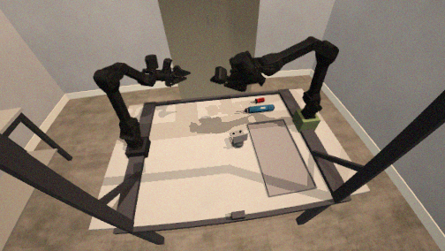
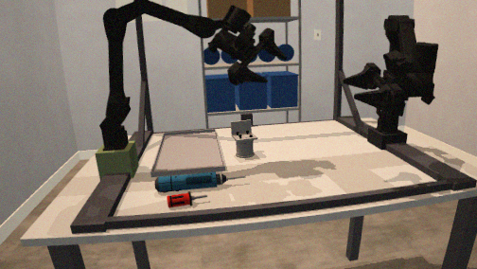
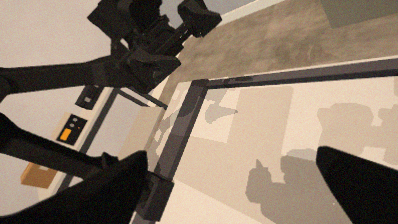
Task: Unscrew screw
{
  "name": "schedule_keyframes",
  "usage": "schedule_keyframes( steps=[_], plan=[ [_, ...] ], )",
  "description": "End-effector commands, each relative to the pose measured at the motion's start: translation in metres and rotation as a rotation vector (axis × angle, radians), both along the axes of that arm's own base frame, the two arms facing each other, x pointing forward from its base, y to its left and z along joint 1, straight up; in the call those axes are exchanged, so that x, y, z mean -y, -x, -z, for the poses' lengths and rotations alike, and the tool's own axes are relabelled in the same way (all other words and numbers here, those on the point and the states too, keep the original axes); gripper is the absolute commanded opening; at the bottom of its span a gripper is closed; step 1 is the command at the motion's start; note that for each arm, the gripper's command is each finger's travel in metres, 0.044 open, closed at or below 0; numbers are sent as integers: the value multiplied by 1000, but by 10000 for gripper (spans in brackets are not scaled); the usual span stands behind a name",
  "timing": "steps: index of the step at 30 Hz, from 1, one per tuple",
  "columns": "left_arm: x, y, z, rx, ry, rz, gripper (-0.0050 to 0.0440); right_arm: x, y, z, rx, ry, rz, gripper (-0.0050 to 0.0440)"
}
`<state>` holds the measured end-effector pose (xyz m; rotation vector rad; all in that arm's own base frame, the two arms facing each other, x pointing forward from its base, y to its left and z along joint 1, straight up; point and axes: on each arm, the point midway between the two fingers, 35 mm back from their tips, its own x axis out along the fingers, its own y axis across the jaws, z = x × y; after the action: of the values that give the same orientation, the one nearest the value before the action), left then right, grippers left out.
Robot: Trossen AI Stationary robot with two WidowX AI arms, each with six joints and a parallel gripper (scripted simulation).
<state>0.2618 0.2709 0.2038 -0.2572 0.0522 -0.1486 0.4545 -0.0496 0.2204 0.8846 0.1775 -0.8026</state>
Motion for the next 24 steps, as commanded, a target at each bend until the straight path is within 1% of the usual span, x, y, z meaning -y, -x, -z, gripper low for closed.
schedule_keyframes(
  steps=[1,19,24],
  plan=[
    [0,0,-7,8,-21,0,440,0,1,-14,34,-3,0,440],
    [0,0,-7,8,-21,0,440,0,1,-14,34,-3,0,440],
    [14,-5,-4,-5,-35,-3,440,2,15,-10,16,14,-21,440]
  ],
)
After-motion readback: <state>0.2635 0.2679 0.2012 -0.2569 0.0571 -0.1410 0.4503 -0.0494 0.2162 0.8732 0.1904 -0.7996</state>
